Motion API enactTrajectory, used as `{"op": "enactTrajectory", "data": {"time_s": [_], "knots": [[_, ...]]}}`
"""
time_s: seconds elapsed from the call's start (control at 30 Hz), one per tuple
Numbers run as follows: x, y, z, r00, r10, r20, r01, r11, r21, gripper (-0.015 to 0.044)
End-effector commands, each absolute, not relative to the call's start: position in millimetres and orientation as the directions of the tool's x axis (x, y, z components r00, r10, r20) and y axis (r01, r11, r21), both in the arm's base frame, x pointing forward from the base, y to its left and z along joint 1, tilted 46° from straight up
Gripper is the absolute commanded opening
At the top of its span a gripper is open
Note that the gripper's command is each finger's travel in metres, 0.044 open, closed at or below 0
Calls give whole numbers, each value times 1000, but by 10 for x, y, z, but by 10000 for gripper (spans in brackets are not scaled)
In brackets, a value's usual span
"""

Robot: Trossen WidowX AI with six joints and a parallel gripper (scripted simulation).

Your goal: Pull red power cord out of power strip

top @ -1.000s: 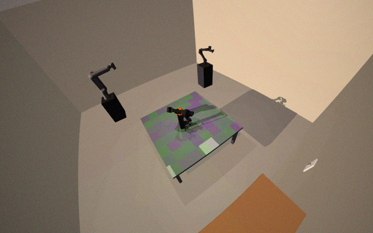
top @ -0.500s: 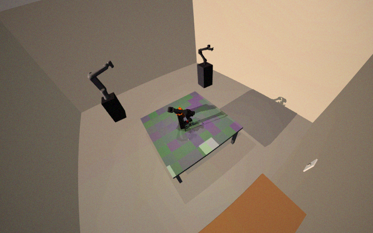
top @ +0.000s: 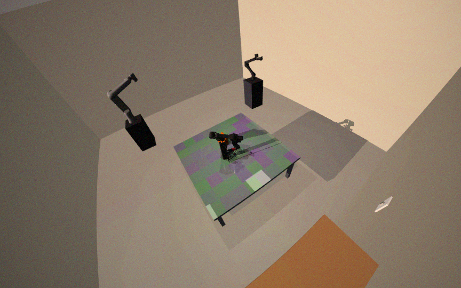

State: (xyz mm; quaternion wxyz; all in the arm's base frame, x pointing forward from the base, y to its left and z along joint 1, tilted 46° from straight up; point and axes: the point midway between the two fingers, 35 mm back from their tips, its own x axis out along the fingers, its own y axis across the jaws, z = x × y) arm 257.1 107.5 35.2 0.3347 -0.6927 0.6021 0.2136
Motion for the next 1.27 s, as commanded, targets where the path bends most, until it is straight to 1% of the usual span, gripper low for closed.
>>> {"op": "enactTrajectory", "data": {"time_s": [0.0,0.23,0.37,0.57,1.23], "knots": [[2570,1060,361,187,-689,-701,-977,-53,-208,157],[2570,1060,361,187,-689,-701,-977,-53,-208,341],[2595,1219,273,187,-687,-702,-977,-53,-209,440],[2611,1582,39,187,-686,-703,-976,-52,-210,440],[2611,1582,39,187,-686,-703,-976,-52,-210,440]]}}
